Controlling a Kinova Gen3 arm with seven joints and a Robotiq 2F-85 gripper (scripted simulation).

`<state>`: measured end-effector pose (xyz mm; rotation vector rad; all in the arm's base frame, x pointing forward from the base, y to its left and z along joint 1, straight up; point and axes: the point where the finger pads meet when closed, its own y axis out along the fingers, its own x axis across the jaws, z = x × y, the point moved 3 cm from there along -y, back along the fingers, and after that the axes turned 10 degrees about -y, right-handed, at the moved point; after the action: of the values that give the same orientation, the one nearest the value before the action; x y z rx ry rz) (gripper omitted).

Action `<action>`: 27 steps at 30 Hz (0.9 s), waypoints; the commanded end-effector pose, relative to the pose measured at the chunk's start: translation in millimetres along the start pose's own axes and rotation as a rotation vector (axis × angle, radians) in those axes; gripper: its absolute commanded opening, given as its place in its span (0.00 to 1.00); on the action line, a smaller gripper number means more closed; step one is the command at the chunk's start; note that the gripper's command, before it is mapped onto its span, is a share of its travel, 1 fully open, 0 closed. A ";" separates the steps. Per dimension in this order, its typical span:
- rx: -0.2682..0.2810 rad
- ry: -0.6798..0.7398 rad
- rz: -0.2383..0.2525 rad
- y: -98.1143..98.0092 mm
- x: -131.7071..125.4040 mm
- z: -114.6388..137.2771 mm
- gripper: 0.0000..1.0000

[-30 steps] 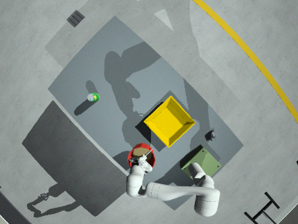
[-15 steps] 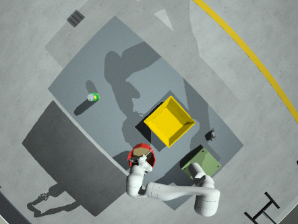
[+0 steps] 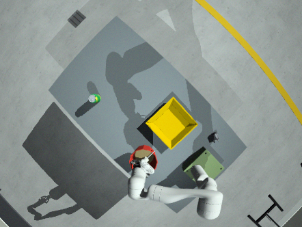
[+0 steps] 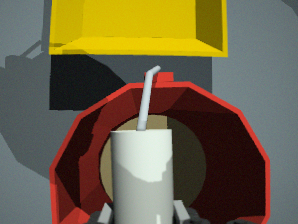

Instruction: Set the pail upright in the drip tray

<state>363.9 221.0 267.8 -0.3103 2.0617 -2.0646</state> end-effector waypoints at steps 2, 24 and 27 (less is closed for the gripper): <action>0.000 0.000 0.002 -0.8 -0.3 0.1 0.10; 0.000 0.000 0.002 -0.8 1.2 9.8 0.10; 0.000 0.000 0.002 -0.8 1.6 12.8 0.10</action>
<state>365.0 211.5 267.4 -0.3158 2.0604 -2.0618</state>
